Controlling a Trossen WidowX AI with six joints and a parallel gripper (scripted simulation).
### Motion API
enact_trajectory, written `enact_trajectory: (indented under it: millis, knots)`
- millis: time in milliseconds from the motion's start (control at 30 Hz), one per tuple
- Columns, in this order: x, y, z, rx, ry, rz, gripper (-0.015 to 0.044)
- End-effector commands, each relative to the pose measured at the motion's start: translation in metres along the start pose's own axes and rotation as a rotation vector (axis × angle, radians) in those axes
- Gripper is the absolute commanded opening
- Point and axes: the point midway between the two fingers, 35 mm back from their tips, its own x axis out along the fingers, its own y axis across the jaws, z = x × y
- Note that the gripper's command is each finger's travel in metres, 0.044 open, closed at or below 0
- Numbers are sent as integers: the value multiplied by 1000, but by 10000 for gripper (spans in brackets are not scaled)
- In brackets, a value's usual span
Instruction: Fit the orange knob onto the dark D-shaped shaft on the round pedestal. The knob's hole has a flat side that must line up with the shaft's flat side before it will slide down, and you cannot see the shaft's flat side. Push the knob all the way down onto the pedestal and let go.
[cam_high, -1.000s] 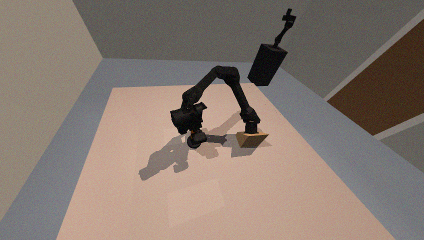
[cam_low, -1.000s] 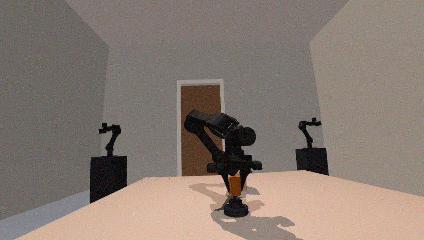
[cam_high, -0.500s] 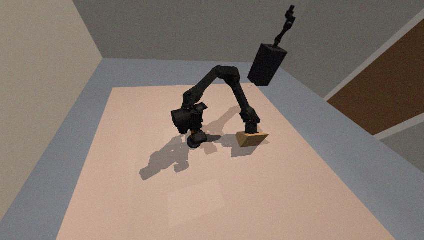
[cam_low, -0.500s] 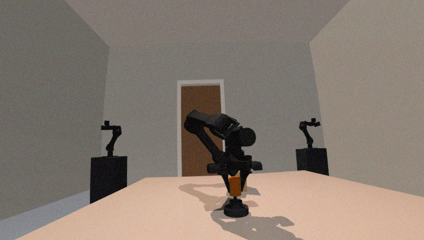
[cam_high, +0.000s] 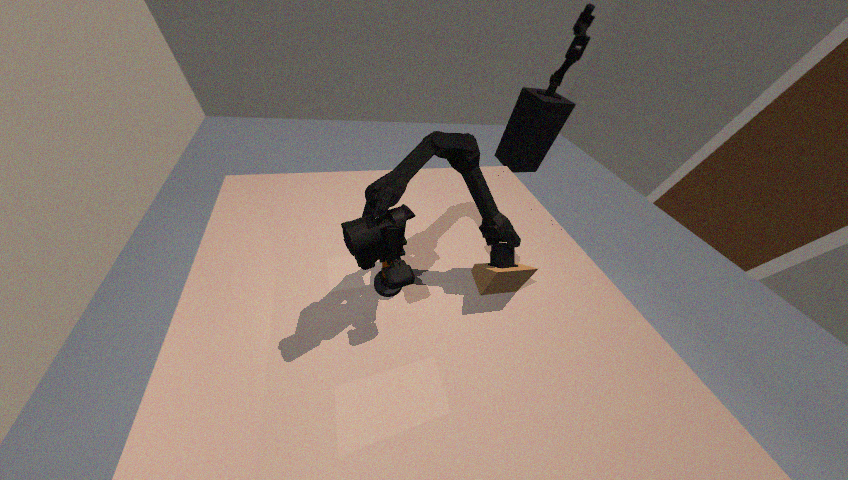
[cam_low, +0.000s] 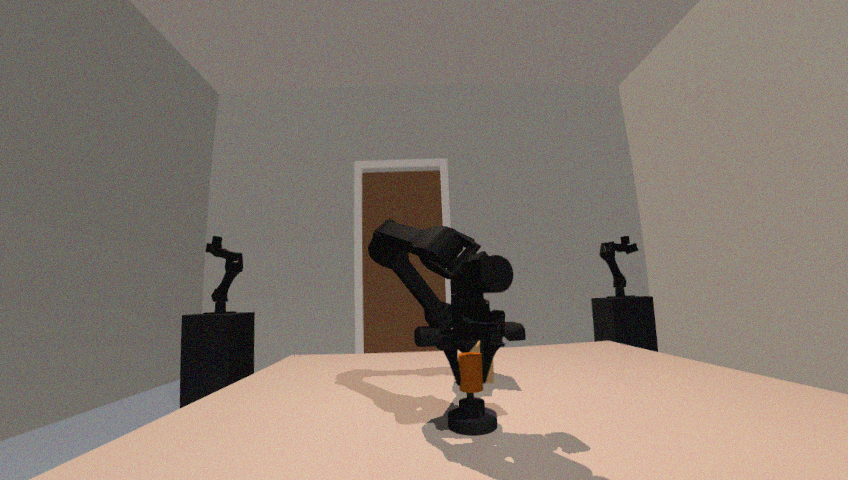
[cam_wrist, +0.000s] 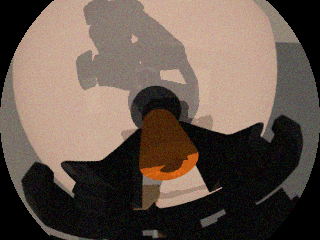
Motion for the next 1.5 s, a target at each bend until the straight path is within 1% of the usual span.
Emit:
enact_trajectory:
  millis: [0, 833, 1333, 1467]
  knots:
    - [-2, -2, 3, 6, -5, -2, 0]
    - [3, 0, -1, 5, -5, -2, 0]
    - [-3, -3, 2, 5, -5, -2, 0]
    - [-3, -3, 2, -80, -5, -2, 0]
